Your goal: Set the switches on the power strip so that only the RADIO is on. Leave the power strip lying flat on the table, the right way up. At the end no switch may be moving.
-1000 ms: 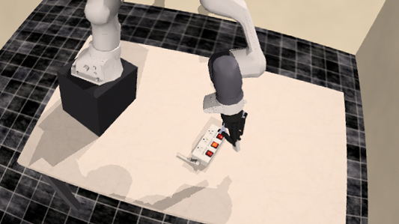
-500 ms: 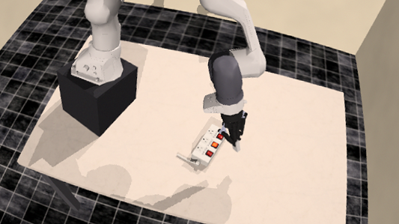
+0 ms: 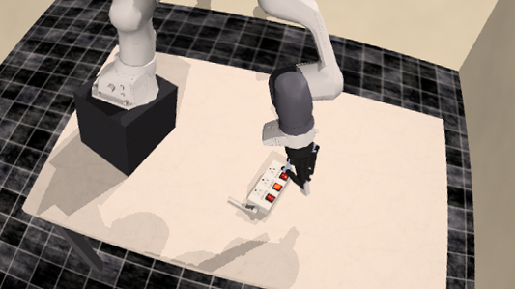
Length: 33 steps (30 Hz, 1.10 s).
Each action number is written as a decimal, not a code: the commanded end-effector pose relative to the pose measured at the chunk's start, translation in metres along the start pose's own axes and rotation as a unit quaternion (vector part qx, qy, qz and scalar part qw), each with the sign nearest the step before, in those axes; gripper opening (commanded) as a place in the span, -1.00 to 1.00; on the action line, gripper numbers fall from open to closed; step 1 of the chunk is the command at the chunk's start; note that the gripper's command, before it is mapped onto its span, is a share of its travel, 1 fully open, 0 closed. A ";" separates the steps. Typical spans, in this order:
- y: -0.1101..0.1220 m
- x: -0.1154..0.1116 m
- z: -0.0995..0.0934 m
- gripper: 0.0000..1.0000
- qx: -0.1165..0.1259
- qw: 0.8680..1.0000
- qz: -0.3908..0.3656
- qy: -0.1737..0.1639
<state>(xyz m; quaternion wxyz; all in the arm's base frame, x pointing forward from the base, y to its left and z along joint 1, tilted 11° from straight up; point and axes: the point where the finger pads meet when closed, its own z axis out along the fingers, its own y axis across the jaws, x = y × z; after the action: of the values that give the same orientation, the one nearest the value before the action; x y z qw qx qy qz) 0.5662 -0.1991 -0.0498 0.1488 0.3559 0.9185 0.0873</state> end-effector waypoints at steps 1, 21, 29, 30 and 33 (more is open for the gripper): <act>0.000 0.001 0.000 -1.00 0.000 1.000 0.002 0.002; 0.000 0.001 0.000 -1.00 0.000 1.000 0.002 0.002; 0.000 0.001 0.000 -1.00 0.000 1.000 0.002 0.002; 0.000 0.001 0.000 -1.00 0.000 1.000 0.002 0.002; 0.000 0.001 0.000 1.00 0.000 1.000 0.002 0.002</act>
<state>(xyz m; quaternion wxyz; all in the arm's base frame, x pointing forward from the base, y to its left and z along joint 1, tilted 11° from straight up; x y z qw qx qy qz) 0.5662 -0.1991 -0.0498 0.1487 0.3561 0.9184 0.0874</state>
